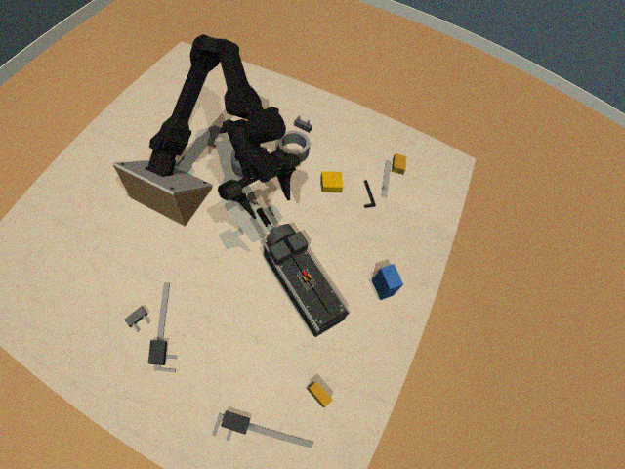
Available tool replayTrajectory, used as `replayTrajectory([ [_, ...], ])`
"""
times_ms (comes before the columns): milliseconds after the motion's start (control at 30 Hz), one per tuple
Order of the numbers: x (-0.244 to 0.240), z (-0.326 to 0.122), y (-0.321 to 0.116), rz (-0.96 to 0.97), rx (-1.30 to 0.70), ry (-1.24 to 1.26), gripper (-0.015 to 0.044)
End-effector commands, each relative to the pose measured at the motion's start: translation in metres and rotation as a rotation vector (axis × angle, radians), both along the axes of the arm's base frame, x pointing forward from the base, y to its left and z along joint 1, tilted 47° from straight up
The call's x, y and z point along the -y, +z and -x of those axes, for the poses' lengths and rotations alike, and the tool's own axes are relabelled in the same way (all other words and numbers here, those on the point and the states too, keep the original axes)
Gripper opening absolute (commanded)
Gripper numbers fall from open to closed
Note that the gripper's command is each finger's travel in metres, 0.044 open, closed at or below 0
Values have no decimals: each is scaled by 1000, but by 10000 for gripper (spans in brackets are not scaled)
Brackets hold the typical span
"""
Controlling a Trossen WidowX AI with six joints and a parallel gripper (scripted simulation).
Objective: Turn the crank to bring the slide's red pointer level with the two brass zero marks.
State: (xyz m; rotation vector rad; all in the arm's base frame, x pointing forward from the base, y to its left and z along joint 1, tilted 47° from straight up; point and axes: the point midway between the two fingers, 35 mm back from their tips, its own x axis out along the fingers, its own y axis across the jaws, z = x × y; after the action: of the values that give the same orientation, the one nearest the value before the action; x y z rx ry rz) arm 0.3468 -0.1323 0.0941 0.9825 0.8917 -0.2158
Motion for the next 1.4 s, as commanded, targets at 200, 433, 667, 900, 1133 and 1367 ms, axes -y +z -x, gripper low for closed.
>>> replayTrajectory([
  [200,-10,15,0,-3,-28,-60,440],
  [433,-33,12,-22,-4,-27,-59,440],
  [667,-42,11,-31,-5,-26,-59,440],
  [900,-50,10,-38,-7,-29,-58,440],
  [1133,-58,8,-46,-7,-29,-58,440],
  [1367,-66,7,-54,-7,-29,-58,440],
])
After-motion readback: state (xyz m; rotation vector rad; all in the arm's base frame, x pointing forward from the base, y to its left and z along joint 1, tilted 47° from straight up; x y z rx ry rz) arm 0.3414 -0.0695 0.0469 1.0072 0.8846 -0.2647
